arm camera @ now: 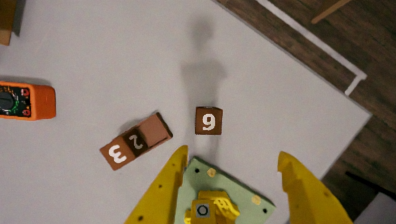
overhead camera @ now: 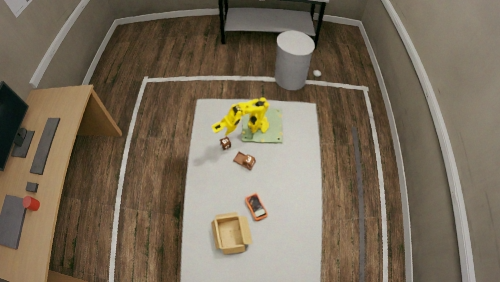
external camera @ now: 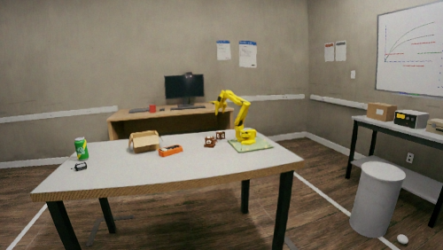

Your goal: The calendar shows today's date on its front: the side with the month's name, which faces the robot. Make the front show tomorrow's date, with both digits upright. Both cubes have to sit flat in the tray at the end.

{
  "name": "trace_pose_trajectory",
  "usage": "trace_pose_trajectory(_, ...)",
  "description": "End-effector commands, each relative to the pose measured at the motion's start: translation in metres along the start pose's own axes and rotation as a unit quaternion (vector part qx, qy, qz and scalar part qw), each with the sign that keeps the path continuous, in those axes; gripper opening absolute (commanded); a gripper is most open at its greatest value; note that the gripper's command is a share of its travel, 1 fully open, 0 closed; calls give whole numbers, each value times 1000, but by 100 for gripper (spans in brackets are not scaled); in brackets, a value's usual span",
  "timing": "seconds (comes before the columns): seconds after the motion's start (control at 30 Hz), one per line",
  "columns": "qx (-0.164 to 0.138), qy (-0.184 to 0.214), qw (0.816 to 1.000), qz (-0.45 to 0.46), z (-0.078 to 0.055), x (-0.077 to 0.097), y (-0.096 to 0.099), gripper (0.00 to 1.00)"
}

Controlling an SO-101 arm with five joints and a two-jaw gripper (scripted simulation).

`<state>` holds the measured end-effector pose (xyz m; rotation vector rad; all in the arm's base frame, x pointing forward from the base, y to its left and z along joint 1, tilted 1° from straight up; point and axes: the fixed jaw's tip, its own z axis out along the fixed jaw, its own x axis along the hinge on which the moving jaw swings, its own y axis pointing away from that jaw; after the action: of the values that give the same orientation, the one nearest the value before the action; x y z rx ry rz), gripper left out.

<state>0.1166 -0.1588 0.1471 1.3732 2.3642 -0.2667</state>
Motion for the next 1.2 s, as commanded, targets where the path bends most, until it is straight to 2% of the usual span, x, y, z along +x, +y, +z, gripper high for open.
trace_pose_trajectory(0.0, -1, -19, 1000, 6, -8, -2, -1, 35)
trace_pose_trajectory(0.37, -1, -19, 1000, 1, -8, -2, -1, 35)
trace_pose_trajectory(0.7, 1, -19, 999, -40, -6, 0, -2, 35)
trace_pose_trajectory(0.97, 5, -19, 991, -130, -4, 3, -4, 35)
trace_pose_trajectory(1.17, 9, -18, 974, -226, 0, 7, -7, 35)
